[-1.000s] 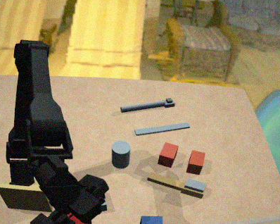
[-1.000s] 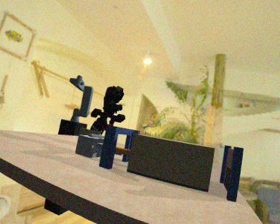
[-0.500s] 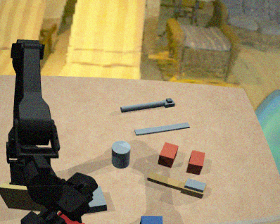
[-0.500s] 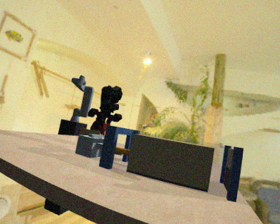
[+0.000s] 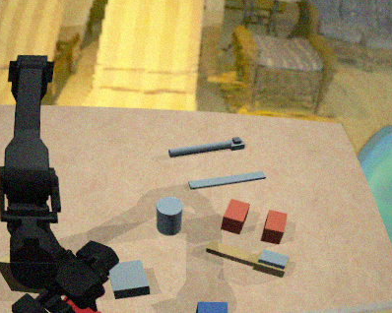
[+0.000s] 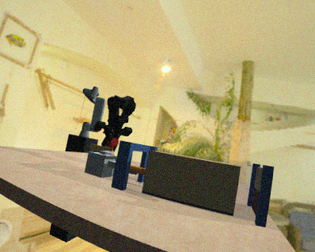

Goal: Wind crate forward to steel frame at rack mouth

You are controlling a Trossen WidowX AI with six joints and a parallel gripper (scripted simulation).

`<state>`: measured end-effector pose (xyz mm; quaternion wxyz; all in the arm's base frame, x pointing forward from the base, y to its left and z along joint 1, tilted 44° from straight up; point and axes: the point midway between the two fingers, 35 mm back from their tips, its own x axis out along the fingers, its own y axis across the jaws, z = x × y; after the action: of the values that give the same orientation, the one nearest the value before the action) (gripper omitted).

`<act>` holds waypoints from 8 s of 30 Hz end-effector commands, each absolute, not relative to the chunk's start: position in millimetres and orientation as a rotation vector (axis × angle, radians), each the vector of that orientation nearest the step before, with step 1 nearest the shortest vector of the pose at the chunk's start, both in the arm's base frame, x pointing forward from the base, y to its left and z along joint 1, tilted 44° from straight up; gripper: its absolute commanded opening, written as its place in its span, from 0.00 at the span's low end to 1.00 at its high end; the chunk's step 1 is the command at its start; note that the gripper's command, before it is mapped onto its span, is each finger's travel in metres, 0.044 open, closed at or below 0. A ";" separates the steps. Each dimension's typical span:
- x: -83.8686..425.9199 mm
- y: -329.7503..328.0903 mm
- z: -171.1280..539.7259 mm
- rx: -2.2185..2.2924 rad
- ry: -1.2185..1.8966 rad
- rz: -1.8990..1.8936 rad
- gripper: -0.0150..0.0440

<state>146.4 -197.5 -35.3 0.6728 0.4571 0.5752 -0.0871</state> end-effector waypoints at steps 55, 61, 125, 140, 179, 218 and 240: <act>70.1 -243.6 -78.6 1.021 1.330 -0.219 0.25; 67.0 -250.6 -84.6 1.020 1.330 -0.220 0.25; 103.6 -329.8 -152.9 1.012 1.324 -0.224 0.25; 124.8 -338.7 -160.9 1.011 1.322 -0.223 0.25; 187.0 -342.1 -165.3 1.011 1.316 -0.220 0.25; 241.9 -317.2 -145.9 1.014 1.313 -0.215 0.25; 261.0 -293.8 -126.6 1.017 1.312 -0.212 0.25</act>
<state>252.9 -311.9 -135.4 0.6759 0.4395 0.5809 -0.1120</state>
